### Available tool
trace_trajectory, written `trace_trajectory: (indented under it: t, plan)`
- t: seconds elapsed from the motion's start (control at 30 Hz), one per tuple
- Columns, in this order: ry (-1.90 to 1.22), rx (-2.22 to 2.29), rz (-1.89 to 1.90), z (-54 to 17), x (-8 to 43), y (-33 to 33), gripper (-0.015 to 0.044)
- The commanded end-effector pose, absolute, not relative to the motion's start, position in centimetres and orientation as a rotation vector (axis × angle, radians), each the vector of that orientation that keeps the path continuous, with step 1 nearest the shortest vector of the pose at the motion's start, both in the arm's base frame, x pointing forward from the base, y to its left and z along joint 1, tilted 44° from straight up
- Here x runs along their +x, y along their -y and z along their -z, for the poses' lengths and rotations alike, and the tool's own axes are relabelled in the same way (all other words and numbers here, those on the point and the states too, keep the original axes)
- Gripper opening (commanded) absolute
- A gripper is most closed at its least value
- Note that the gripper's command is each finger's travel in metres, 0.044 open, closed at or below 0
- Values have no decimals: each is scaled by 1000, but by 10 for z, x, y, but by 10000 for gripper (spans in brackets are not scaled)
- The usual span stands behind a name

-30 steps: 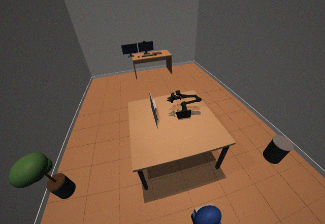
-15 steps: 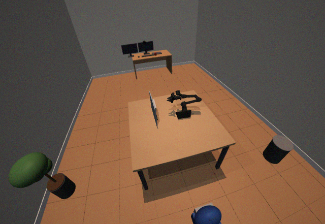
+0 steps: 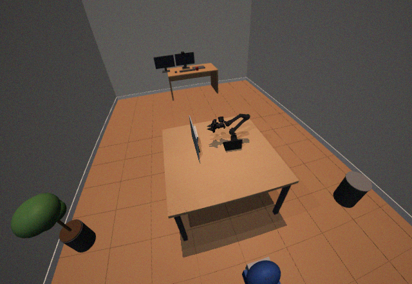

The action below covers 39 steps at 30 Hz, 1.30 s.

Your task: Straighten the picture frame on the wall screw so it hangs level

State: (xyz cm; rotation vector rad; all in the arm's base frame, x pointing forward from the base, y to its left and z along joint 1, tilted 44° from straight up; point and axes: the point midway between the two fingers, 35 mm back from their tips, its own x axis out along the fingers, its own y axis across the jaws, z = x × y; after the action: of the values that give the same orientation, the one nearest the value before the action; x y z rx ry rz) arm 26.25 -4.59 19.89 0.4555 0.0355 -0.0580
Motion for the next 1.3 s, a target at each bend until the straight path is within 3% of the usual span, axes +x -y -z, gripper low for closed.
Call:
trace_trajectory:
  t: [0.0,0.53,0.97,1.27]
  plan:
    - [-43,498,60,-185,276,55,260]
    - [-42,504,60,-182,283,55,260]
    - [-39,504,59,-178,358,58,260]
    - [-39,504,59,-177,360,58,260]
